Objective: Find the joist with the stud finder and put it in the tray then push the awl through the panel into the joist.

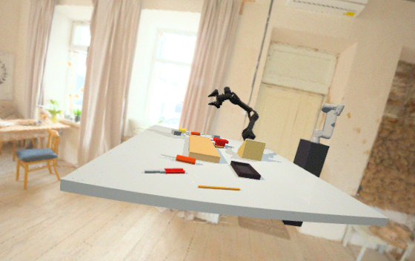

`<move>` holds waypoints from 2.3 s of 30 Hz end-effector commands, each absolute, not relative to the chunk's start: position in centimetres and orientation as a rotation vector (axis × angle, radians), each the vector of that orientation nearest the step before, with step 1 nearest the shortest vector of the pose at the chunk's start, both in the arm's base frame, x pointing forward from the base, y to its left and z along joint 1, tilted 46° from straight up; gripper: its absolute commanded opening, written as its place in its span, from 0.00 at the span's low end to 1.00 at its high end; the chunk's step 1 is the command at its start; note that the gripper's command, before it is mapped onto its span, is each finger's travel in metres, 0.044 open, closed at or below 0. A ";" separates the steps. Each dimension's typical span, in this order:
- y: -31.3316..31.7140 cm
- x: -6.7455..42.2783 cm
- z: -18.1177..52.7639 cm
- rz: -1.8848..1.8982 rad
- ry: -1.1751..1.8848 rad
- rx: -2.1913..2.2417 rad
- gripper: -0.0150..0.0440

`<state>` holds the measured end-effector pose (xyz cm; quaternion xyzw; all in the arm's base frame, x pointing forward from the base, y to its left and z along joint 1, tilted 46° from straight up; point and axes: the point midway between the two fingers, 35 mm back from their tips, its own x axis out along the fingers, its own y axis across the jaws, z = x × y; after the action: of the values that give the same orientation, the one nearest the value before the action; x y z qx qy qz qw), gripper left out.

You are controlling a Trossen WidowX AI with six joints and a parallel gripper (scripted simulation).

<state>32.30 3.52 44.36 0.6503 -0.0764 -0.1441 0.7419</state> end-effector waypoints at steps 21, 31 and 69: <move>-9.1 21.0 18.0 -1.569 -0.459 1.730 1.00; -9.2 20.5 18.0 -1.569 -0.459 1.729 1.00; -12.8 20.6 14.7 -1.566 -0.462 1.729 1.00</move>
<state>20.69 -12.54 15.27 0.6765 -0.1836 -0.6089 0.3713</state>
